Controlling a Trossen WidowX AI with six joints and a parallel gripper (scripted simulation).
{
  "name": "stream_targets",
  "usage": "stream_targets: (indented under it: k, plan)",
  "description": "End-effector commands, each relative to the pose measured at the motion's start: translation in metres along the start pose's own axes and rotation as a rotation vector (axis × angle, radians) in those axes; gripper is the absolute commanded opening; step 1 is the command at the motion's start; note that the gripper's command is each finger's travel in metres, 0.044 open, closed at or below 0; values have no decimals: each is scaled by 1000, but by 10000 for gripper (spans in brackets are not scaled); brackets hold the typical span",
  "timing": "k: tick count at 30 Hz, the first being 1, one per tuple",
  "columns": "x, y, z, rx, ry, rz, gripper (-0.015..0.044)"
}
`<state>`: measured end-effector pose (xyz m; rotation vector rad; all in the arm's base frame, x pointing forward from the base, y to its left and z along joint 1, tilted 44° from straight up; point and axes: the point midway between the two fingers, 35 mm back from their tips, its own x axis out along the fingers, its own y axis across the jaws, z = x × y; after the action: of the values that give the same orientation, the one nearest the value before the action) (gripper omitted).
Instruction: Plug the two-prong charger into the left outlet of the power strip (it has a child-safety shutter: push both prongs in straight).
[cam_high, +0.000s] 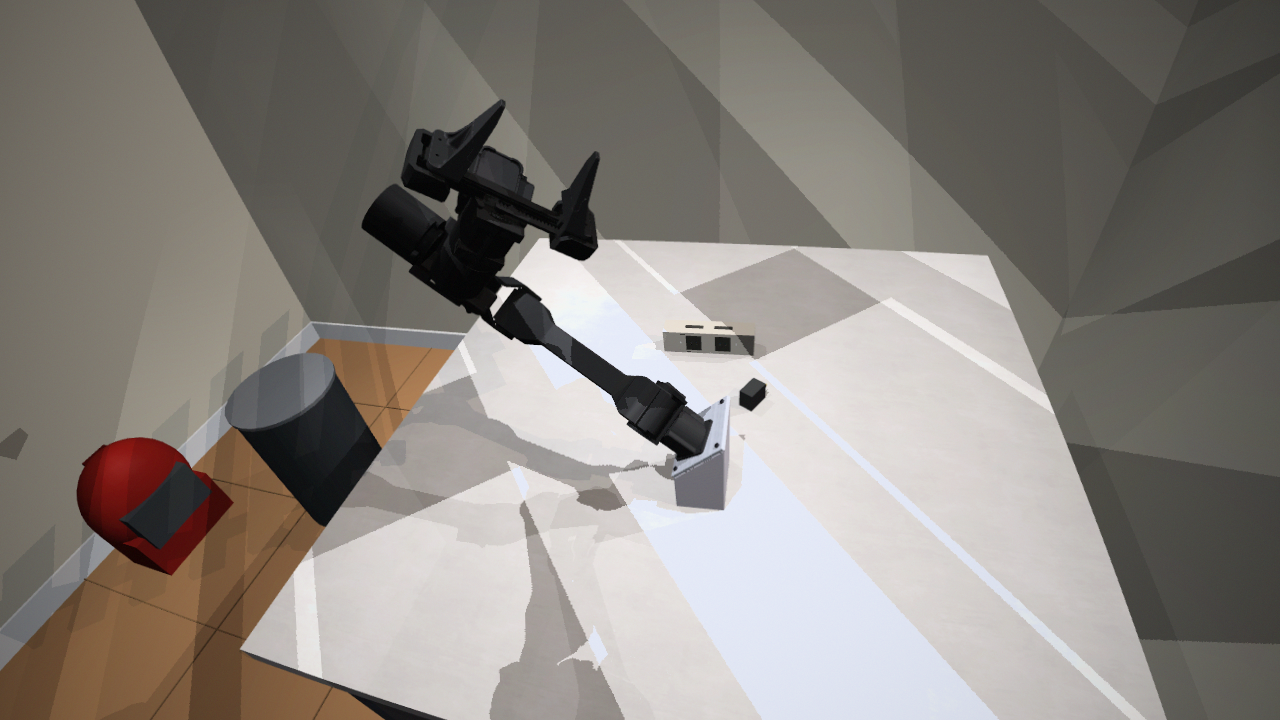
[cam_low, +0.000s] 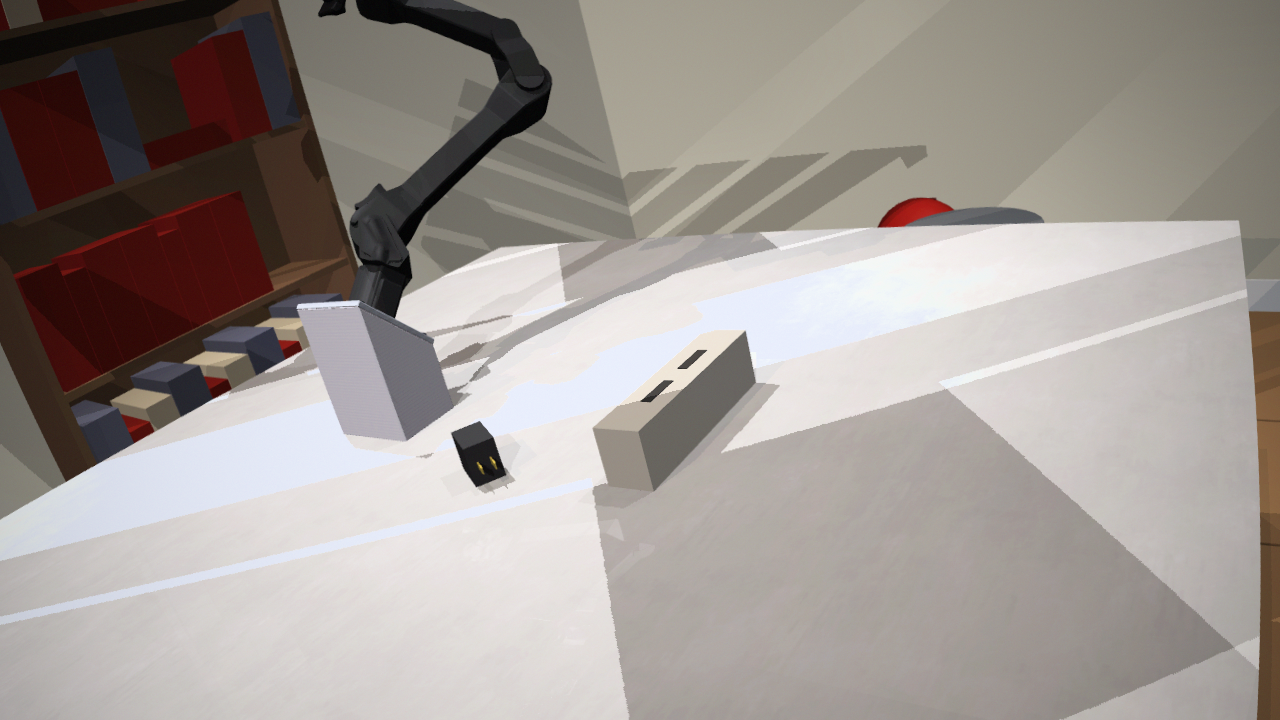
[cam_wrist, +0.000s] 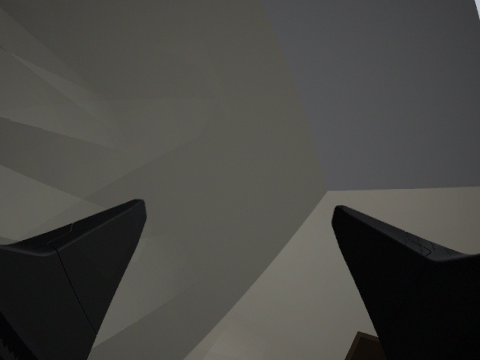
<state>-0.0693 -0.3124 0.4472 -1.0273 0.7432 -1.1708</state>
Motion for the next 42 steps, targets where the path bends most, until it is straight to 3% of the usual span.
stream_targets:
  k: [1, 21, 42]
  plan:
    - [18, 22, -5, 85, -19, 66, 440]
    - [77, 118, 14, 338, -101, 362, 440]
    - [103, 237, 57, 596, -90, 731, 440]
